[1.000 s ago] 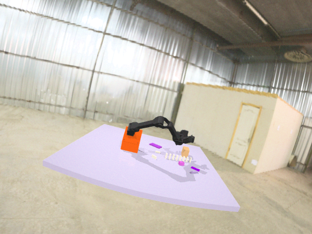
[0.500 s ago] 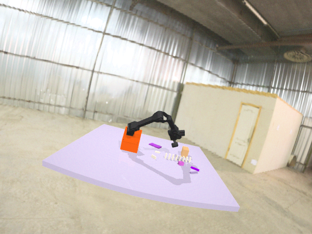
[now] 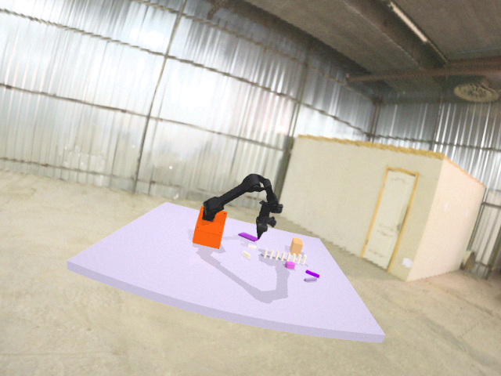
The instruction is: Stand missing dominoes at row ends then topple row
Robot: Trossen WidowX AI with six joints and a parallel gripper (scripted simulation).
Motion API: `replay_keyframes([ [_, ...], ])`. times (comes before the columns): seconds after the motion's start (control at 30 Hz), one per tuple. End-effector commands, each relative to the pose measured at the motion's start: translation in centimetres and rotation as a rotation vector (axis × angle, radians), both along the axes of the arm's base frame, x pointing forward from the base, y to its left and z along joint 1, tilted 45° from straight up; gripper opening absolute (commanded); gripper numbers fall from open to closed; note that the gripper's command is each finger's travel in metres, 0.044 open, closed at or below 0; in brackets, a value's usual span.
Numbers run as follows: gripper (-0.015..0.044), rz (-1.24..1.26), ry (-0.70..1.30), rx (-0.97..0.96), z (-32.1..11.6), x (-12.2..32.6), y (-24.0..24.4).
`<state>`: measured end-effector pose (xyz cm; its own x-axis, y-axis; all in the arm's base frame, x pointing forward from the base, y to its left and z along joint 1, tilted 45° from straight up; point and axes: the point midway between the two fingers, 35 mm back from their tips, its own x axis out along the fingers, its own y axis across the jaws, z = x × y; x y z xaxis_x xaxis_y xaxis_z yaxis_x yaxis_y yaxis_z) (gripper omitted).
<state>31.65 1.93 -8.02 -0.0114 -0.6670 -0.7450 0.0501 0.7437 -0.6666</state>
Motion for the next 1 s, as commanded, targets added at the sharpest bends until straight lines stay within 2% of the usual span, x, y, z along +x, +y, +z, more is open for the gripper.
replay_keyframes([
  [0.0, 0.044, -0.006, -0.017, -0.05, 0.4, -0.4, -0.1],
  [0.13, 0.044, -0.006, -0.017, -0.05, -0.1, -0.4, -0.5],
  [0.37, 0.044, -0.006, -0.016, -0.053, -4.1, -0.5, -4.7],
  [0.97, 0.044, -0.006, -0.016, -0.055, -5.2, -0.4, -5.9],
])
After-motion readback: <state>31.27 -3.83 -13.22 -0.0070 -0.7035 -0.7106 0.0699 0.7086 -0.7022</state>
